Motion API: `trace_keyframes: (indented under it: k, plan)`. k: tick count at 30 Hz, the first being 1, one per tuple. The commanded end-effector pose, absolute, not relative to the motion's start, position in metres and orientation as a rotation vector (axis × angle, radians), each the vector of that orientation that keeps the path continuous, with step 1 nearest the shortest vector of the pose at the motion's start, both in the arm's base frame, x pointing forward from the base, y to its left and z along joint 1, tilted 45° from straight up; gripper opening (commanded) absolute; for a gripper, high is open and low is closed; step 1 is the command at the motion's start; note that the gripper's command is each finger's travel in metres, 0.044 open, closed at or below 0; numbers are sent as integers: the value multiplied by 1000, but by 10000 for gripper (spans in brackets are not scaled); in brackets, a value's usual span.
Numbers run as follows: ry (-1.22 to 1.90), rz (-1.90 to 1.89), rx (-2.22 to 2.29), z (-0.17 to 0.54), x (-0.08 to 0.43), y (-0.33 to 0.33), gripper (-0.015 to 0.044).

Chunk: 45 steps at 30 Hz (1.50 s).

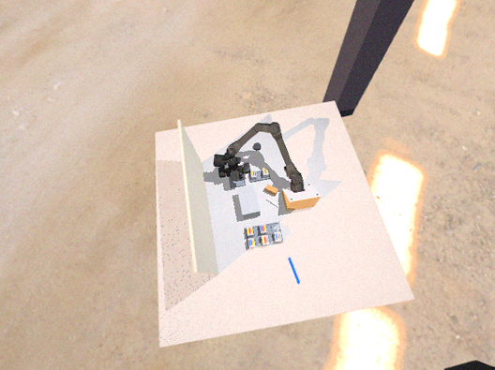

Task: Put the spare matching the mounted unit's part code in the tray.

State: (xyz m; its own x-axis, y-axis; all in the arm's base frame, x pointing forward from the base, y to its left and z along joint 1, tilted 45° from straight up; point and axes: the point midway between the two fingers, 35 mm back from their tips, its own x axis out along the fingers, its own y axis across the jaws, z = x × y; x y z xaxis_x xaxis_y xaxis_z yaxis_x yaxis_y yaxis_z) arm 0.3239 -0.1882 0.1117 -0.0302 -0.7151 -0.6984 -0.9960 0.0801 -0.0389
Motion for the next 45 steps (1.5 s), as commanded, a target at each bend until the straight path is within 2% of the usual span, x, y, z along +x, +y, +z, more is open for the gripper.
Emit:
trace_keyframes:
  k: [1, 12, 20, 45]
  plan:
    - [1802, 647, -1690, 112, 324, -188, 157]
    - [1802, 647, -1690, 112, 324, -188, 440]
    - [1800, 663, -1686, 183, 326, -112, 440]
    - [1799, 674, -1688, 179, 326, -113, 440]
